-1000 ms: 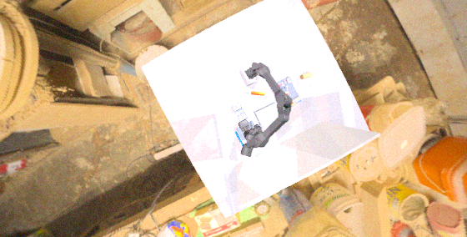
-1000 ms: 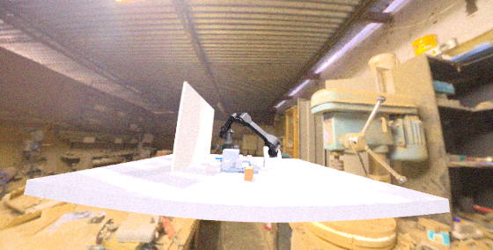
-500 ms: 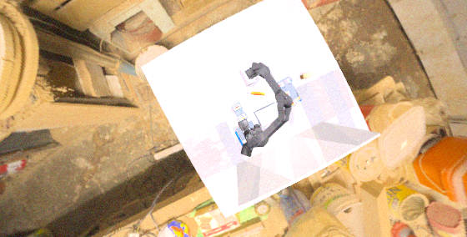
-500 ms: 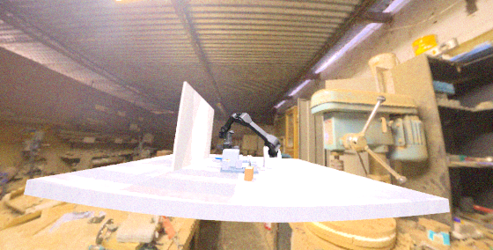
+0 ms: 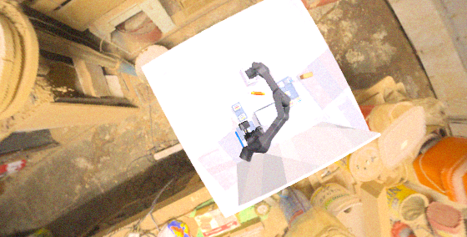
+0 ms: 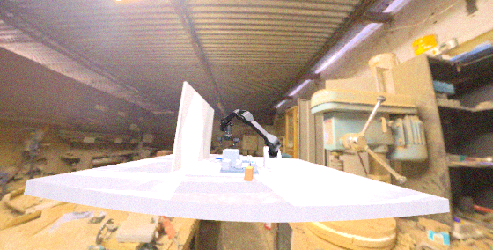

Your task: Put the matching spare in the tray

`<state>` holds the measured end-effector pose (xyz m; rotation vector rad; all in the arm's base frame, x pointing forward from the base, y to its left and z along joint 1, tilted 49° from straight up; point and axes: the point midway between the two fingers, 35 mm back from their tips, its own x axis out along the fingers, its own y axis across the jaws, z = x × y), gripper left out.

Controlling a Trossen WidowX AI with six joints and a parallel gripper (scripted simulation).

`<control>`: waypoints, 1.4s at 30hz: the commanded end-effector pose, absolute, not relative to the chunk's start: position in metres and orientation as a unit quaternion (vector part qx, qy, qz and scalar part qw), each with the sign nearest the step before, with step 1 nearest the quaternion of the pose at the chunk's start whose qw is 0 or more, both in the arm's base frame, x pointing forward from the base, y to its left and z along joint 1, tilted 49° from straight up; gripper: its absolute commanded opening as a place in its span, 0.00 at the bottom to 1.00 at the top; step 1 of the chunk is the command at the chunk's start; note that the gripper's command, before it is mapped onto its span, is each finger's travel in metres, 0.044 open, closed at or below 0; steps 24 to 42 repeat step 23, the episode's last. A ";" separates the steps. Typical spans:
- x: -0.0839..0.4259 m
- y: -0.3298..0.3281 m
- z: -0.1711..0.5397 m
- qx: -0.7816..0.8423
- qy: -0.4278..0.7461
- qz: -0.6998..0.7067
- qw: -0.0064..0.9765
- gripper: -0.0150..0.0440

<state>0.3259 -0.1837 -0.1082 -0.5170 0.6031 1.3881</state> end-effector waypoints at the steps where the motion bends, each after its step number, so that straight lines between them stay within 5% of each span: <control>1: 0.318 -0.216 -0.079 -0.238 0.271 0.616 0.700 1.00; 42: 0.319 -0.216 -0.082 -0.238 0.273 0.608 0.706 1.00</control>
